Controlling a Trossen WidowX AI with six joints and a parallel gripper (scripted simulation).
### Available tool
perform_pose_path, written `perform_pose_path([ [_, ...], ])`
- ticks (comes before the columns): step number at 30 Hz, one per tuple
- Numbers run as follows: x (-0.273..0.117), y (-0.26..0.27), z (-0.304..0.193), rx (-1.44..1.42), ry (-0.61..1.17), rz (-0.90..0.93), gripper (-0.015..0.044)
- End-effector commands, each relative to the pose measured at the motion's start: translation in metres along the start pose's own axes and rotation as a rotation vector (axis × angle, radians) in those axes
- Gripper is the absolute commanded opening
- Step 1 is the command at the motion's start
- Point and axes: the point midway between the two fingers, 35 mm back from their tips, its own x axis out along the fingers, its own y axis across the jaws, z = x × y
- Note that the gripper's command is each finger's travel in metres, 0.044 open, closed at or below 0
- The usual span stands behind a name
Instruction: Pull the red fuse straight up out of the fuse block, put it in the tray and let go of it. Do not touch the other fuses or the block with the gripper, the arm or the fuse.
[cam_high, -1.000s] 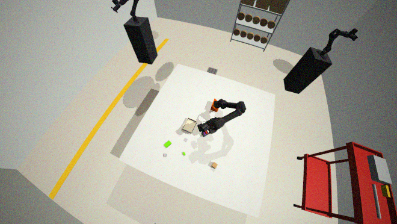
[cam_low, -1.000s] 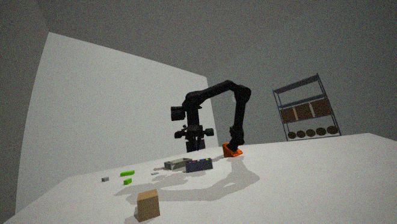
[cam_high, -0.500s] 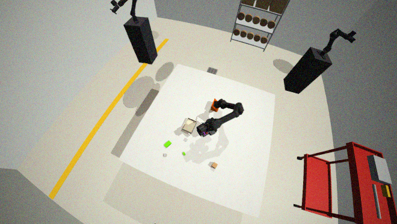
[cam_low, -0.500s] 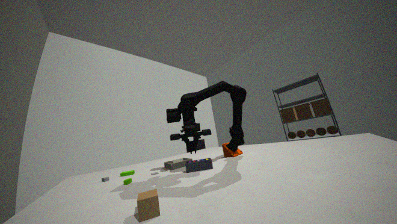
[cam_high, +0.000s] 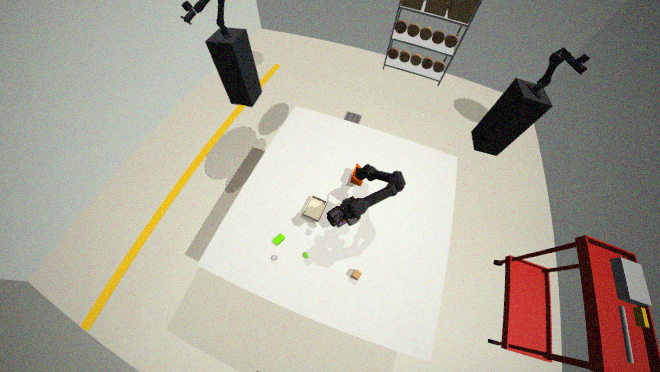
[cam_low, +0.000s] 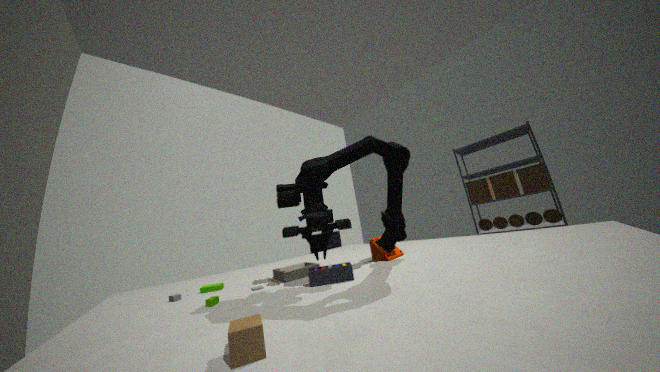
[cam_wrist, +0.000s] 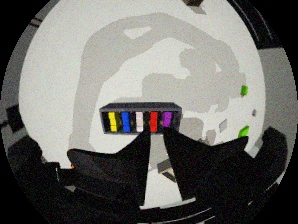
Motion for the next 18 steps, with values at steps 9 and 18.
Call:
perform_pose_path([
  [9,0.013,0.0,0.0,0.006,-0.005,0.003,0.0074],
  [18,0.018,0.001,0.0,0.006,-0.006,0.003,0.0074],
])
